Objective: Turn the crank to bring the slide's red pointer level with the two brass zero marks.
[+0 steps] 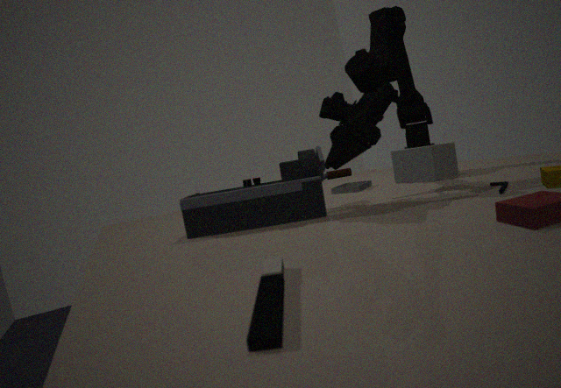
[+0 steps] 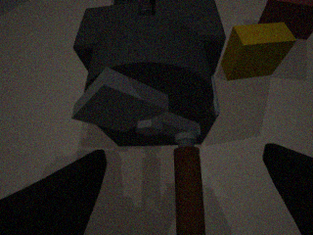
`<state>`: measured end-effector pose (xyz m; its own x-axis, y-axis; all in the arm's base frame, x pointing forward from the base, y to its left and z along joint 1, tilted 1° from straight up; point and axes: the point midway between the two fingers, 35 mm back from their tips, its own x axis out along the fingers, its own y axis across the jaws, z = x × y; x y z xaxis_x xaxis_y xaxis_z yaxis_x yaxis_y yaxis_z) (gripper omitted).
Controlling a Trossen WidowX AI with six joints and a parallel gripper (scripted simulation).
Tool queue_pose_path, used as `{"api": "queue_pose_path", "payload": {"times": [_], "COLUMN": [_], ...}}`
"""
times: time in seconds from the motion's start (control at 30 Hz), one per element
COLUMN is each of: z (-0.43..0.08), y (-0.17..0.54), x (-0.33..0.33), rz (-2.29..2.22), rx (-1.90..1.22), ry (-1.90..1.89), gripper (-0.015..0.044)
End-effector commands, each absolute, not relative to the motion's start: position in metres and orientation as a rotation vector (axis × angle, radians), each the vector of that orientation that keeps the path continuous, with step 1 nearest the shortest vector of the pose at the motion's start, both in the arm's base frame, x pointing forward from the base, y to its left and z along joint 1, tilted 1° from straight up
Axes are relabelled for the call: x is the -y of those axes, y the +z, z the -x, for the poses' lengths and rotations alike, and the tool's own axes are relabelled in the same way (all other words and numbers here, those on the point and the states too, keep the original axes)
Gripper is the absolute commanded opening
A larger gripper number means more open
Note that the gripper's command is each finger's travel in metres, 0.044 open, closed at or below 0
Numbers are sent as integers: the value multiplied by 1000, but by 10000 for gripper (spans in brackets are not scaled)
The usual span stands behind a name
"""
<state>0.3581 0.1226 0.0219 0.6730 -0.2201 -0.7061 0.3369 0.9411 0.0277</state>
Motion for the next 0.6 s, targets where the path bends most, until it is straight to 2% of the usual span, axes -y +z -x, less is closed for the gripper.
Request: {"api": "queue_pose_path", "payload": {"times": [0.0, 0.57], "z": [-358, -357], "y": [14, -13], "x": [-122, -122], "rz": [-162, -162], "rx": [-768, -769], "ry": [-320, -320], "gripper": [440, 440]}}
